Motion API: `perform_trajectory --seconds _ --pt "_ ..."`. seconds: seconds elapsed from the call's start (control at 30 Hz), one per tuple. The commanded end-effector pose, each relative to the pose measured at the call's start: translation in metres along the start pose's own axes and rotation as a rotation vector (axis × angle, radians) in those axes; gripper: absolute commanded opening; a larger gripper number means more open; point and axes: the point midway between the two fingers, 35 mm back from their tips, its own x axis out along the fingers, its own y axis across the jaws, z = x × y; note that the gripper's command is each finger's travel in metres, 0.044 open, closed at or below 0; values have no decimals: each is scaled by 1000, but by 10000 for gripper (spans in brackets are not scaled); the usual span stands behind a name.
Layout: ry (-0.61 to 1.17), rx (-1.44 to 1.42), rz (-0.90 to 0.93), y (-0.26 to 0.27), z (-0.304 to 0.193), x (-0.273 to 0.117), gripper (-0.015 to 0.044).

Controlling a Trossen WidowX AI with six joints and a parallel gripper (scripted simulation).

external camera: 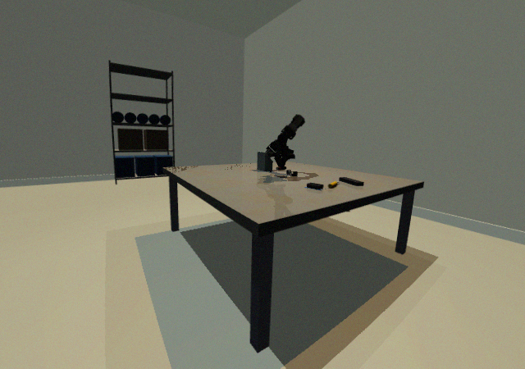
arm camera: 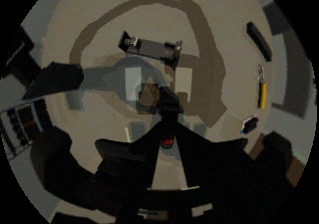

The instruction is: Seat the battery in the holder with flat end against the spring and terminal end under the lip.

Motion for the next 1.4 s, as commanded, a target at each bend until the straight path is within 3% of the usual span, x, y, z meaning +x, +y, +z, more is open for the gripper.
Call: perform_trajectory --seconds 0.0,1.37 --pt "5 54 9 0 5 -4 63" --pt "33 1845 -3 31 124 -29 63"
